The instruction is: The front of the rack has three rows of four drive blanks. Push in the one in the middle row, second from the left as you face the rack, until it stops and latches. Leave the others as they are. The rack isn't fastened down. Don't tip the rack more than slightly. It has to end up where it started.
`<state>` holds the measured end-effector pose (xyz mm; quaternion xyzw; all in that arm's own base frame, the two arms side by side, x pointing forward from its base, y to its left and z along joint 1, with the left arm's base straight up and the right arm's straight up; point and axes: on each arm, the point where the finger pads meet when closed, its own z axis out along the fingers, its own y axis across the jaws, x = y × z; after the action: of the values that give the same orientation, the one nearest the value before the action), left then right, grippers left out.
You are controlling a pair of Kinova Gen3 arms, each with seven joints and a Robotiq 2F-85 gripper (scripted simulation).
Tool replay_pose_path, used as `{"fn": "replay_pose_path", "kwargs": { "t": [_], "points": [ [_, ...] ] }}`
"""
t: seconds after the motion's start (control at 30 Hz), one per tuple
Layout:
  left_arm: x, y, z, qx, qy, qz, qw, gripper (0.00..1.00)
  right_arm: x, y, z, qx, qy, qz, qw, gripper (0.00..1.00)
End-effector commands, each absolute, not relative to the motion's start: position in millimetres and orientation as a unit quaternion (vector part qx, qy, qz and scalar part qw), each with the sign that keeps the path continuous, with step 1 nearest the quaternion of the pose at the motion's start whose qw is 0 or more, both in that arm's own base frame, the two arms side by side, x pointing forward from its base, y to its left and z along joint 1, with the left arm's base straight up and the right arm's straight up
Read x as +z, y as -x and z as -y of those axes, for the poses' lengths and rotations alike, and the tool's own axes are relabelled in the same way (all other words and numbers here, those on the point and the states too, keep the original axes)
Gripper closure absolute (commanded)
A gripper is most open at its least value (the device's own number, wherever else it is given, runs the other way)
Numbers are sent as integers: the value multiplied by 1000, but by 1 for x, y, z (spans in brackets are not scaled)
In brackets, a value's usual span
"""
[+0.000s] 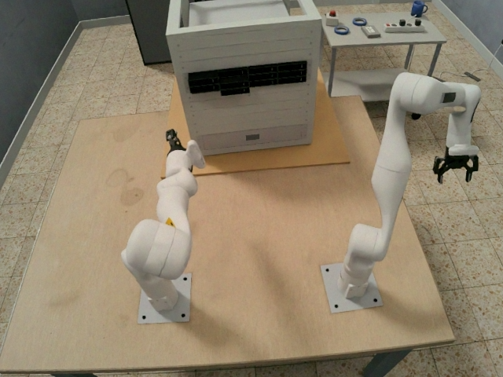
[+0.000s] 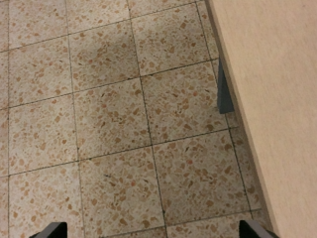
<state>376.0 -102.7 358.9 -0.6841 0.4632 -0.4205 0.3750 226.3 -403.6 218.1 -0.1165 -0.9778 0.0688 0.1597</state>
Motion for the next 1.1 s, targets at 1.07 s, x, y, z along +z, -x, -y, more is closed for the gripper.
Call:
{"fn": "replay_pose_path", "kwargs": {
  "t": [1.07],
  "points": [
    [374,-385,128,-433,657,-459,414,2,201,-44,448,12,588,808,41,2]
  ]
}}
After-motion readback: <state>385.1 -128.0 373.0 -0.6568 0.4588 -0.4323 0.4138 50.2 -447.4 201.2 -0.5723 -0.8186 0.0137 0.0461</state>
